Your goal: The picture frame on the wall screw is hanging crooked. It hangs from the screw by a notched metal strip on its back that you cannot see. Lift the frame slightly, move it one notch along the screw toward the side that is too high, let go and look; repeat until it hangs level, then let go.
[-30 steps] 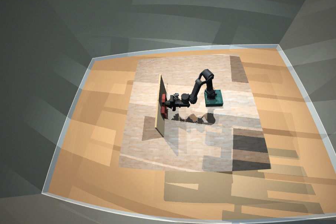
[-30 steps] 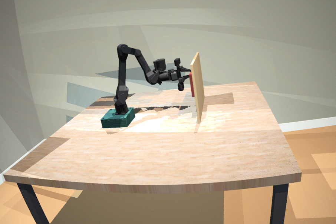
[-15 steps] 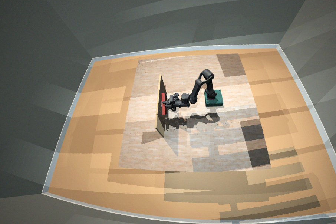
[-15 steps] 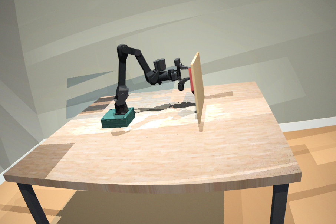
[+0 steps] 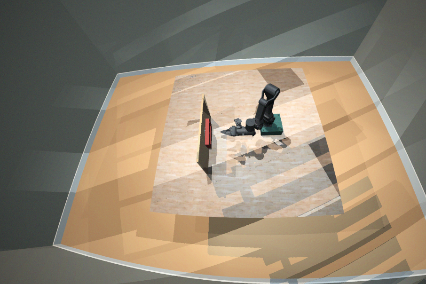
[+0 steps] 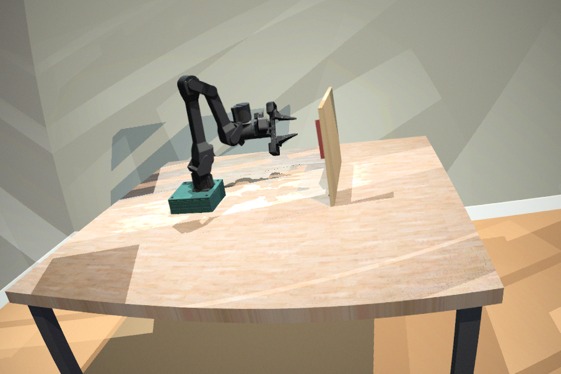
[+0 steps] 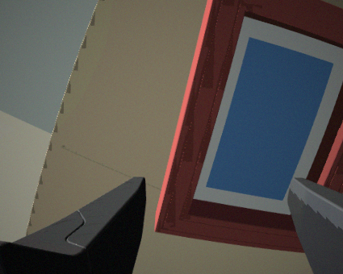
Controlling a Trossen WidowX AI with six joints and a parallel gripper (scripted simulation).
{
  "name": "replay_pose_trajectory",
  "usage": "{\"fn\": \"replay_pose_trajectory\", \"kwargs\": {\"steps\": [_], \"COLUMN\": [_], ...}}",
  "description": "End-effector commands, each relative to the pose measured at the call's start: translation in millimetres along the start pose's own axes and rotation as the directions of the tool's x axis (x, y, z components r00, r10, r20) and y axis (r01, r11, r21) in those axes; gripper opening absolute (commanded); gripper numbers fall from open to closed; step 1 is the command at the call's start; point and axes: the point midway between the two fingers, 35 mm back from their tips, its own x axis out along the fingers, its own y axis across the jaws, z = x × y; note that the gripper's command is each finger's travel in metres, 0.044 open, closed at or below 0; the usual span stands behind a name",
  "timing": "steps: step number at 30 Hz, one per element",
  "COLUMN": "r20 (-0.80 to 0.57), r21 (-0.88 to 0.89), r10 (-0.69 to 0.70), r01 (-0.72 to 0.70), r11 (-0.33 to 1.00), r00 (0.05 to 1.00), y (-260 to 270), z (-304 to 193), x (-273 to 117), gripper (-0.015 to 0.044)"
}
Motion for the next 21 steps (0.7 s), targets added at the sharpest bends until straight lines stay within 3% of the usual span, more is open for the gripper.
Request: {"fn": "replay_pose_trajectory", "kwargs": {"steps": [1,10,21], "r20": [0.000,0.005,0.005], "r21": [0.004,-0.026,-0.027], "r10": [0.004,-0.005,-0.005], "r01": [-0.004,0.005,0.005], "r11": [1.000,1.000,1.000], "r00": [1.000,1.000,1.000], "y": [9.7,39.1,39.3], "z": [-2.7,4.6,5.1], "x": [-12.3,-93.9,-95.3], "gripper": [0.0260,0.0260,0.0260]}}
